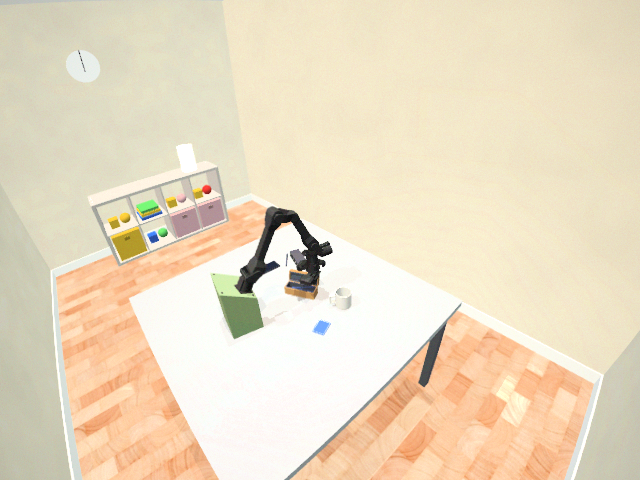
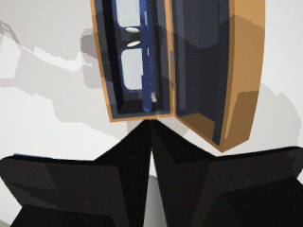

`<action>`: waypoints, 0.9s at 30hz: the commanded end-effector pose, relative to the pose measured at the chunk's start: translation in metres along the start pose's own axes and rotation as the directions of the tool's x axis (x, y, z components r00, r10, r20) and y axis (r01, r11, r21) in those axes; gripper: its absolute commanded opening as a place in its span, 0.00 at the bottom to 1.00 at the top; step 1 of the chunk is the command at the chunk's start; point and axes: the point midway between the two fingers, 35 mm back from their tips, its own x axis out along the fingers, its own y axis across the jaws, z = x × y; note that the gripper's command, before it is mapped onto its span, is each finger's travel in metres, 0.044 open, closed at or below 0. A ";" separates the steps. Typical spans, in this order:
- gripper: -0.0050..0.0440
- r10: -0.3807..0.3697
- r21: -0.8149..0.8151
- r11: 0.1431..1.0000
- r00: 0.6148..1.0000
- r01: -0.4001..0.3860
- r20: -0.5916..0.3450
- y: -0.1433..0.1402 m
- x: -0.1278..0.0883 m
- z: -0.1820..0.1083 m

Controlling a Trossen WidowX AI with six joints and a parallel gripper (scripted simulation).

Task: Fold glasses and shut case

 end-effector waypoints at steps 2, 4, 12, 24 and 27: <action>0.10 0.004 0.002 1.000 1.000 -0.004 0.000 0.002 0.001 0.005; 0.10 0.004 0.002 1.000 1.000 -0.004 0.000 0.002 0.001 0.006; 0.10 0.004 0.002 1.000 1.000 -0.004 0.000 0.002 0.001 0.011; 0.10 0.004 0.002 1.000 1.000 -0.004 0.000 0.003 0.000 0.018; 0.10 0.004 0.002 1.000 1.000 -0.004 0.000 0.003 0.000 0.020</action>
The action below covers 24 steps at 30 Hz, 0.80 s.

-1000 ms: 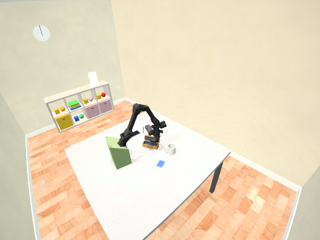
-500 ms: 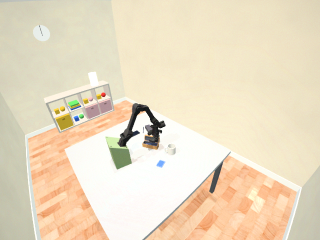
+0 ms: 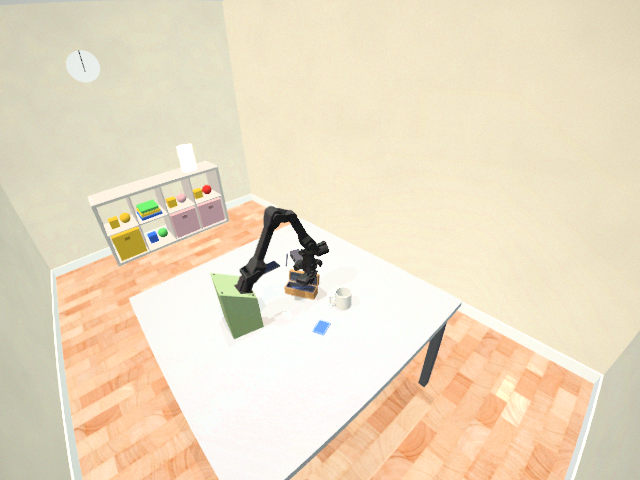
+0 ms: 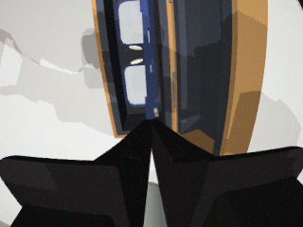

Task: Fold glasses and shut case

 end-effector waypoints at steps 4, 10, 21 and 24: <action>0.10 0.000 0.001 1.000 1.000 0.000 -0.001 0.001 0.000 0.005; 0.10 0.000 0.001 1.000 1.000 0.000 -0.001 0.001 0.000 0.009; 0.10 0.000 0.001 1.000 1.000 0.000 -0.001 0.002 0.000 0.015; 0.10 0.000 0.001 1.000 1.000 0.000 -0.001 0.002 0.000 0.017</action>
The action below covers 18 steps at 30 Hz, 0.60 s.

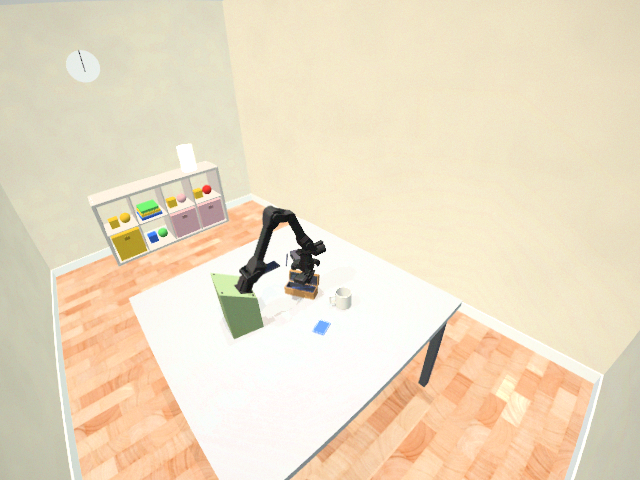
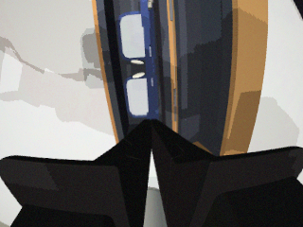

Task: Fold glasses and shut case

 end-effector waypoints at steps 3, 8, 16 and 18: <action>0.10 0.000 0.002 1.000 1.000 0.000 0.000 0.001 0.000 0.005; 0.10 0.000 0.002 1.000 1.000 0.000 0.000 0.001 0.000 0.008; 0.10 0.000 0.002 1.000 1.000 0.000 0.000 0.002 0.000 0.012; 0.10 0.000 0.002 1.000 1.000 0.000 0.000 0.002 0.000 0.014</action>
